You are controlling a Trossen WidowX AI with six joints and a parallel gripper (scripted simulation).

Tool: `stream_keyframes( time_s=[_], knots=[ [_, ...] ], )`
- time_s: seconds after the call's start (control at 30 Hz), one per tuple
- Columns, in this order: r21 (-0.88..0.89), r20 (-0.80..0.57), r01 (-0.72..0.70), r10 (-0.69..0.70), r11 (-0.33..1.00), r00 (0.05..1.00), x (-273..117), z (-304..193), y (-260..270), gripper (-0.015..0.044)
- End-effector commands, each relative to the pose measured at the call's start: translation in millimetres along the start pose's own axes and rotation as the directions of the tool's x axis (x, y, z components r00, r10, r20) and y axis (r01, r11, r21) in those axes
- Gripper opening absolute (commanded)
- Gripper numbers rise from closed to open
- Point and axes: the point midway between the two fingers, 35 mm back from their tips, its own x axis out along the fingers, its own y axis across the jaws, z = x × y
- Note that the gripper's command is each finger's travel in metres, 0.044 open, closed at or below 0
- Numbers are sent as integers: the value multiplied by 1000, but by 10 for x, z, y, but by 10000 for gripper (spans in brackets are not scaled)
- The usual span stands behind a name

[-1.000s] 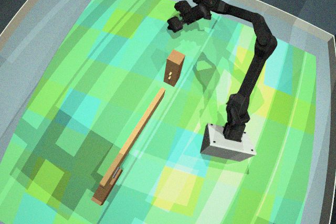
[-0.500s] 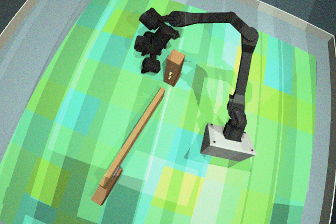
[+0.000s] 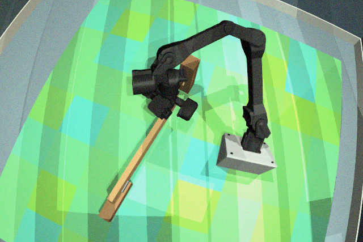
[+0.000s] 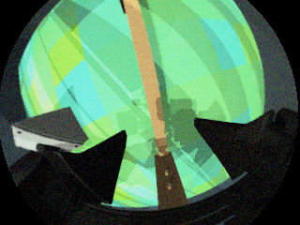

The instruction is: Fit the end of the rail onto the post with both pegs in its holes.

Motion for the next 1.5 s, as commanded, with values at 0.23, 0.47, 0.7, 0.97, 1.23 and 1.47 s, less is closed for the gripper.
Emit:
stream_keyframes(
  time_s=[0.23,0.47,0.7,0.97,1.23,1.47],
  knots=[
    [-56,-37,6,-8,998,999,-4,-18,25,440],
    [-56,-36,6,-8,998,999,107,-14,15,440],
    [-56,-35,7,-9,998,999,220,-14,9,440],
    [-56,-35,7,-9,998,999,349,-18,5,440],
    [-56,-36,7,-9,998,999,476,-27,6,440],
    [-56,-38,7,-10,998,999,585,-38,11,440]
  ],
)
